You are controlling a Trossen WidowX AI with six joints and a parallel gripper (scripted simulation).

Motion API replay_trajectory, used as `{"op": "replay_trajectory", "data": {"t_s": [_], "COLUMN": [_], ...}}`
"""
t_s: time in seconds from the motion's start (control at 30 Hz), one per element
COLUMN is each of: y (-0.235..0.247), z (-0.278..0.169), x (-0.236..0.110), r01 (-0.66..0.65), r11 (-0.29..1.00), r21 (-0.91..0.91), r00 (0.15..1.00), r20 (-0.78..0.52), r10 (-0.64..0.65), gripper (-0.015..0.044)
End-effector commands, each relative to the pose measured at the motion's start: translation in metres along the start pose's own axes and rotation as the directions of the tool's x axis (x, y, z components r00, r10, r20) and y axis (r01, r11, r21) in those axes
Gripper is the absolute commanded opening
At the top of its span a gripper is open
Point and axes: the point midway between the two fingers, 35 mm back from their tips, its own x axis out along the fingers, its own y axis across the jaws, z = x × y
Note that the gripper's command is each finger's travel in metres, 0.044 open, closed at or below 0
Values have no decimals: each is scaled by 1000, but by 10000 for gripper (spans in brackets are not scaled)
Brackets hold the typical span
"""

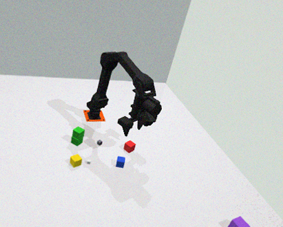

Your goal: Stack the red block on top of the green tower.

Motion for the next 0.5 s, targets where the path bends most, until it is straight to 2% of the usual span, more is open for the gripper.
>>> {"op": "replay_trajectory", "data": {"t_s": [0.0,0.27,0.47], "y": [3,4,6], "z": [0,0,1], "x": [4,48,54], "r01": [-9,-9,-10], "r11": [1000,1000,1000], "r21": [5,5,5], "r00": [1000,1000,1000], "r20": [-7,-7,-7], "r10": [9,10,10], "gripper": [440,440,440]}}
